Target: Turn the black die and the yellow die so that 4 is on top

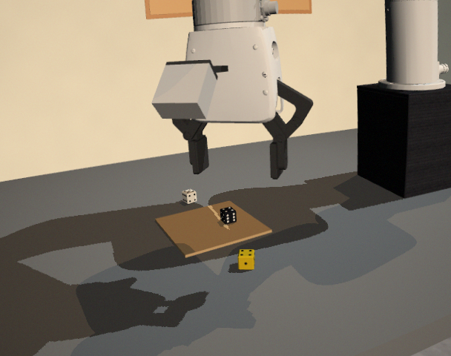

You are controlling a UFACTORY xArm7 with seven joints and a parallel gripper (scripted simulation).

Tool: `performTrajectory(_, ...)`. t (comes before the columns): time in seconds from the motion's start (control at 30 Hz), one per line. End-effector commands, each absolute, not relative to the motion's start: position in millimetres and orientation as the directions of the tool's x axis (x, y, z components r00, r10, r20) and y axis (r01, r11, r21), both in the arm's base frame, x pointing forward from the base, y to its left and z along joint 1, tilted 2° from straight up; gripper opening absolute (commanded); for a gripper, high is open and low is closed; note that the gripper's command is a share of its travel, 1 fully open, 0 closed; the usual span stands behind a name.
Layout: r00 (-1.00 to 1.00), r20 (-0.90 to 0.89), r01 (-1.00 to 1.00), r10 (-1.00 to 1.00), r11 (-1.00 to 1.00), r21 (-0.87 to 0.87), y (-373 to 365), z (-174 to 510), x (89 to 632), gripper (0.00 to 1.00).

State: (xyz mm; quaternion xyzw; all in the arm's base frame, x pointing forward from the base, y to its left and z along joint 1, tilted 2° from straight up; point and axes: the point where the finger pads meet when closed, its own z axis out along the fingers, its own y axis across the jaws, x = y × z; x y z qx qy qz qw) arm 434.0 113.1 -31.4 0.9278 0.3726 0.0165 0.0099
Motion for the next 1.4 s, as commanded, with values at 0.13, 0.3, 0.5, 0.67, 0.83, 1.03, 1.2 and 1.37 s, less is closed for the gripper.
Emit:
performTrajectory(0.13,0.732,0.026,0.680,0.681,-0.733,0.031,113.7,-30.6,435.5,1.00)
performTrajectory(0.3,0.853,0.029,0.521,0.521,-0.853,0.016,114.3,-38.6,432.3,1.00)
performTrajectory(0.5,0.936,0.028,0.351,0.351,-0.936,0.006,114.2,-45.8,429.8,1.00)
performTrajectory(0.67,0.975,0.027,0.220,0.220,-0.975,0.000,113.6,-50.7,428.2,1.00)
performTrajectory(0.83,0.997,0.026,0.073,0.073,-0.997,-0.005,112.5,-55.8,426.9,1.00)
performTrajectory(1.03,0.993,0.026,-0.119,-0.119,-0.993,-0.009,110.5,-61.9,425.6,1.00)
performTrajectory(1.2,0.976,0.027,-0.214,-0.214,-0.977,-0.010,109.2,-64.8,425.1,1.00)
performTrajectory(1.37,0.925,0.030,-0.379,-0.379,-0.925,-0.013,106.5,-69.6,424.7,1.00)
